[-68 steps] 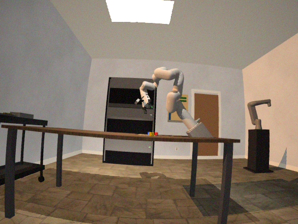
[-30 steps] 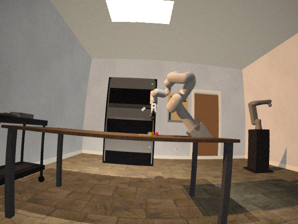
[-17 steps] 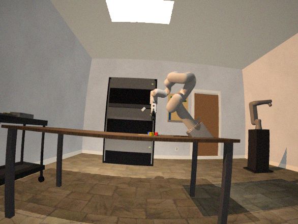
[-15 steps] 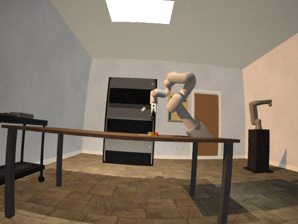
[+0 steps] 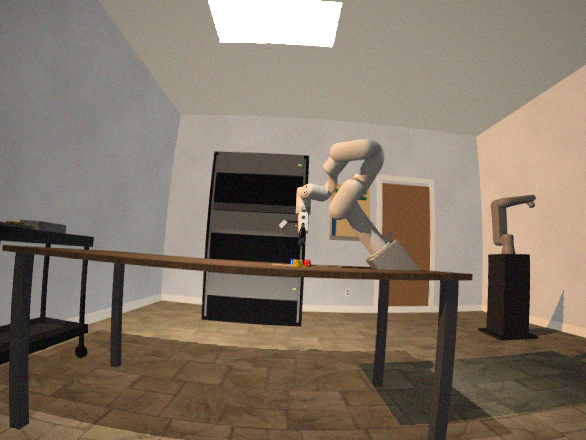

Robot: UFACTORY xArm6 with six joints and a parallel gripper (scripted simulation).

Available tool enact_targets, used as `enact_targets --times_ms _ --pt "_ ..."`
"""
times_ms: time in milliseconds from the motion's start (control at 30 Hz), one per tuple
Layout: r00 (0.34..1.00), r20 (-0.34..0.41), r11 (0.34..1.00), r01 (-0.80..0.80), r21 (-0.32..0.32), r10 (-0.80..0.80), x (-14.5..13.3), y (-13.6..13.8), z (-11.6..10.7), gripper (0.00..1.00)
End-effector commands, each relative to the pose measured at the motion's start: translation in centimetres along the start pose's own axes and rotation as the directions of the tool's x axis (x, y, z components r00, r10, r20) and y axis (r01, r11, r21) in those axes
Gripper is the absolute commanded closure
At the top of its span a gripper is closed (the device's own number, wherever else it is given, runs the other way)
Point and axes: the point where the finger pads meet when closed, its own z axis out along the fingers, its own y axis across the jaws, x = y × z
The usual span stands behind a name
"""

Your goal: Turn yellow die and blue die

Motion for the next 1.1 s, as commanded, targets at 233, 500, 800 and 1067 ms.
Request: enact_targets --times_ms 233,500,800,1067 --pt "1.000 -0.003 1.000 -0.001 -0.017 0.001 0.9 0.6 5.1 0.00" --pt "1.000 -0.003 1.000 -0.001 -0.017 0.001 0.9 0.6 5.1 0.00" --pt "1.000 -0.003 1.000 -0.001 -0.017 0.001 0.9 0.6 5.1 0.00" --pt "1.000 -0.003 1.000 -0.001 -0.017 0.001 0.9 0.6 5.1 0.00"
